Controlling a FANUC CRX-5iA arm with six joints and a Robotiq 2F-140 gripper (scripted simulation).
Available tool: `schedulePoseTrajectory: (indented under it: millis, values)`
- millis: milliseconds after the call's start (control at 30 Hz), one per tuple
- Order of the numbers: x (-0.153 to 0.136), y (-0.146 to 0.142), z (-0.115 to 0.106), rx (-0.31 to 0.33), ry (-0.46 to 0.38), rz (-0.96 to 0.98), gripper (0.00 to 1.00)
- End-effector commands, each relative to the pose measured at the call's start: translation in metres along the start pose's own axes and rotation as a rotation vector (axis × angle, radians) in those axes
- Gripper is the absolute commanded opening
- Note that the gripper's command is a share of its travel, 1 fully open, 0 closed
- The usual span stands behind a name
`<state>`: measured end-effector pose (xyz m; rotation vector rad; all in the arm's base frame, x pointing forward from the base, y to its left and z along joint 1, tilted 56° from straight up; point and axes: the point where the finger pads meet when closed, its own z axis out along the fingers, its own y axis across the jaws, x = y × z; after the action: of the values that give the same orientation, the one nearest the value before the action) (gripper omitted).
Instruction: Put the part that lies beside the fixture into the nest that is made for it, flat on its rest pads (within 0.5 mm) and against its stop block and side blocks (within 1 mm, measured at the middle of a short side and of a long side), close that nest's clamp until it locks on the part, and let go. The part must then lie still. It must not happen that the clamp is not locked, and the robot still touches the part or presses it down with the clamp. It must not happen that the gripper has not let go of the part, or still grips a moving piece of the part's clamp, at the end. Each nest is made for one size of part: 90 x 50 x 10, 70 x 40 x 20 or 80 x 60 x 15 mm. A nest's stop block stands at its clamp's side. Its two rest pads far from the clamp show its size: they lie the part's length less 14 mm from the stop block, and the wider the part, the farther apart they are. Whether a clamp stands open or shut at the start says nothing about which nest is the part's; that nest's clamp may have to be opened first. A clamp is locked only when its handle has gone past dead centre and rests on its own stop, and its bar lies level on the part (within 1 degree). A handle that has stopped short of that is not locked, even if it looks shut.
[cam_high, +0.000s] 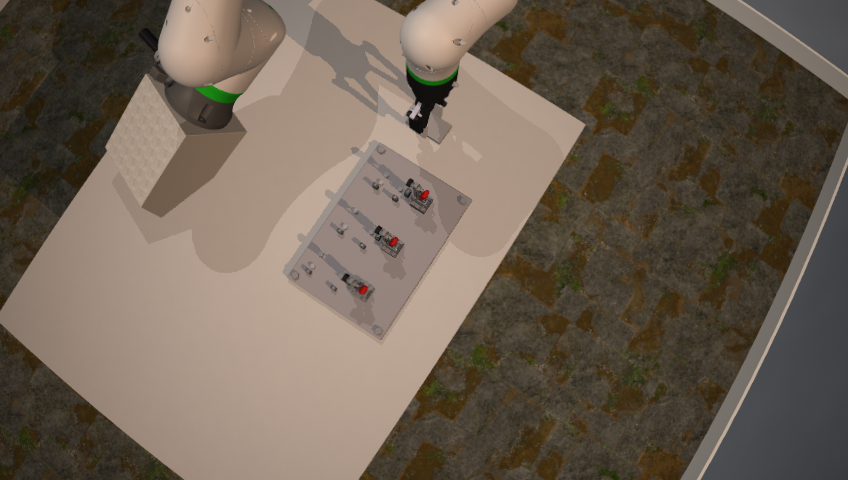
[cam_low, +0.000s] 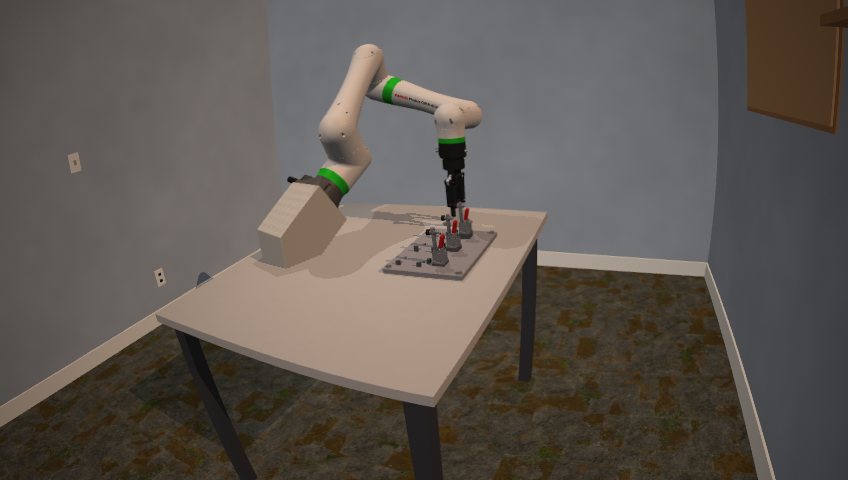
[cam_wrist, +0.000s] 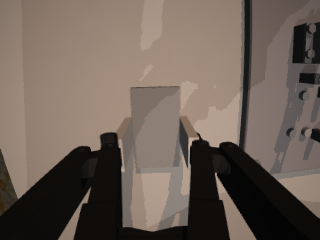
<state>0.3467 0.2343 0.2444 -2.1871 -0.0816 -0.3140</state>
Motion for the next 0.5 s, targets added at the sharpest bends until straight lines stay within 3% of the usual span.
schedulePoseTrajectory:
  millis: [0, 467]
  values:
    - [0.0001, 0.0, 0.0, 0.0, 0.0, 0.0, 0.0]
    - [0.0001, 0.0, 0.0, 0.0, 0.0, 0.0, 0.0]
